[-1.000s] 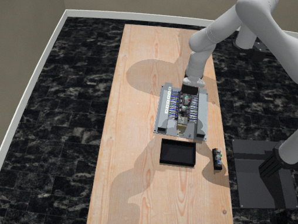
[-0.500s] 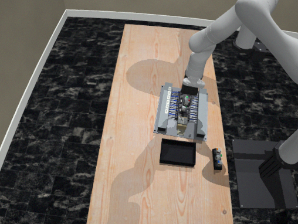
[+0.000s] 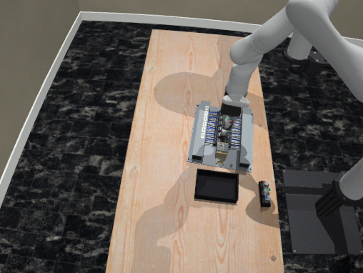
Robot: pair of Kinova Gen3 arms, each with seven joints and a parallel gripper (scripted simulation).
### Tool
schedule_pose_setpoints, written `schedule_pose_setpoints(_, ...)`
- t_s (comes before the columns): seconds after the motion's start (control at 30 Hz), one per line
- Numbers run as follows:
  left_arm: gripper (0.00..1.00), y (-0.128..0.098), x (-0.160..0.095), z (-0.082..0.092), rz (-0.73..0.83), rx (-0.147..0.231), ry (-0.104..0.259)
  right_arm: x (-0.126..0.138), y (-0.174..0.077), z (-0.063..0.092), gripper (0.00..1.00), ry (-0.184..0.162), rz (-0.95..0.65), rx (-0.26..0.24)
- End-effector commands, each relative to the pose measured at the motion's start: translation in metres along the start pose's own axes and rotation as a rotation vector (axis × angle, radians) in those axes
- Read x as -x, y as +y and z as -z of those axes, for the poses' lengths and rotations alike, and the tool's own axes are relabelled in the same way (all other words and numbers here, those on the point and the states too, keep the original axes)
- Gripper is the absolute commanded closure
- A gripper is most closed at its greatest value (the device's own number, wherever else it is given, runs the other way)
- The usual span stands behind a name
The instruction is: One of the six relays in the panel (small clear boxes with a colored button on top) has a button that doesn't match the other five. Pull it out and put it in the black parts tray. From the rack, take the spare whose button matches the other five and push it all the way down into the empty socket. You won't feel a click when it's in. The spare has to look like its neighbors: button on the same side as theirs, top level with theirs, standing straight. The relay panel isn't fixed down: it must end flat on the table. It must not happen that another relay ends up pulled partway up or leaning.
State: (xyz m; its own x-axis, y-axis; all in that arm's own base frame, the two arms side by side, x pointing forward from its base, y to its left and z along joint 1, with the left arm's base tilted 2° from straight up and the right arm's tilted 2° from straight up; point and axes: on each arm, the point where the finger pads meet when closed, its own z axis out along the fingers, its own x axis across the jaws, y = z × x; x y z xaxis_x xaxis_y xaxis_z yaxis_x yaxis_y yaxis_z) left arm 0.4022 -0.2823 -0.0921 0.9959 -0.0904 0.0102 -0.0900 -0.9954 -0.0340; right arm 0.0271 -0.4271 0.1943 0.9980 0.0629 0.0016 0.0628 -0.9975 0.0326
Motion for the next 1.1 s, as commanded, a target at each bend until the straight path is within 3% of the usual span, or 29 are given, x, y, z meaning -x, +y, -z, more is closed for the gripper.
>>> schedule_pose_setpoints(0.0, 1.0, 0.001, -0.001, 0.001, 0.0, 0.001, 0.002, 0.0, 0.0, 0.001, 0.0, 0.0, 0.0, 0.002)
schedule_pose_setpoints(0.27, 1.0, 0.001, -0.001, 0.0, 0.0, 0.001, 0.002, 0.0, 0.0, 0.001, 0.0, 0.0, 0.0, 0.002)
schedule_pose_setpoints(1.07, 1.0, -0.085, -0.003, -0.017, 0.0, 0.001, 0.002, 0.0, 0.0, 0.001, 0.0, 0.0, 0.0, 0.002)
